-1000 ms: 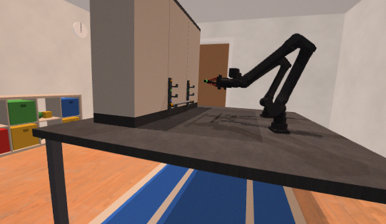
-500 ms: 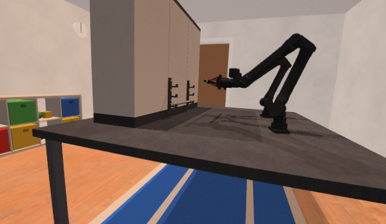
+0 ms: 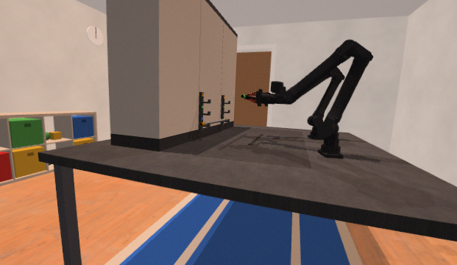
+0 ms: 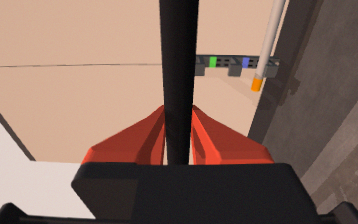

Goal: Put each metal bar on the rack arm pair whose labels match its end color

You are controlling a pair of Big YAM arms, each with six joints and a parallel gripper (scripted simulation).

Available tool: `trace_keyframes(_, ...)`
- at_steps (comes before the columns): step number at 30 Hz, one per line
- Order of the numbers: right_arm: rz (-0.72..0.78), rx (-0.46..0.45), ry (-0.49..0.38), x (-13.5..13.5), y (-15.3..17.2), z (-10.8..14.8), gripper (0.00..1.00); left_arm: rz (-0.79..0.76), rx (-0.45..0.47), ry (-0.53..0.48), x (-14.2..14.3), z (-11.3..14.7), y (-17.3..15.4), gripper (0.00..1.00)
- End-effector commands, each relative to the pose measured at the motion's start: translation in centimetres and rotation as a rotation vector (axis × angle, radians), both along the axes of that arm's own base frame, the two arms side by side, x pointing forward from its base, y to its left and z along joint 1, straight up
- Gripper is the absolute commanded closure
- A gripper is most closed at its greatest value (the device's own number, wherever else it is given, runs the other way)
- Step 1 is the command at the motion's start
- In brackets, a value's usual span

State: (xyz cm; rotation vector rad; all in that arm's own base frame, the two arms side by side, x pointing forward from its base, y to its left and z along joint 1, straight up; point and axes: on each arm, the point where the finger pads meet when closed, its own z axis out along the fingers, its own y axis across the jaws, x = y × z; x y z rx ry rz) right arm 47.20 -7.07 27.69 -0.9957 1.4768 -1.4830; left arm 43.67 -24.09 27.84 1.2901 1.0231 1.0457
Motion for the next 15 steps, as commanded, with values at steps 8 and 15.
trace_keyframes(8,-0.023,0.002,-0.034,0.21,-0.87,0.84,1.0,0.022,-0.044,-0.041,0.53,1.51,0.6,1.0)
trace_keyframes(15,-0.023,0.002,-0.034,0.25,-0.89,0.81,1.0,0.022,-0.044,-0.041,0.56,1.44,0.59,1.0)
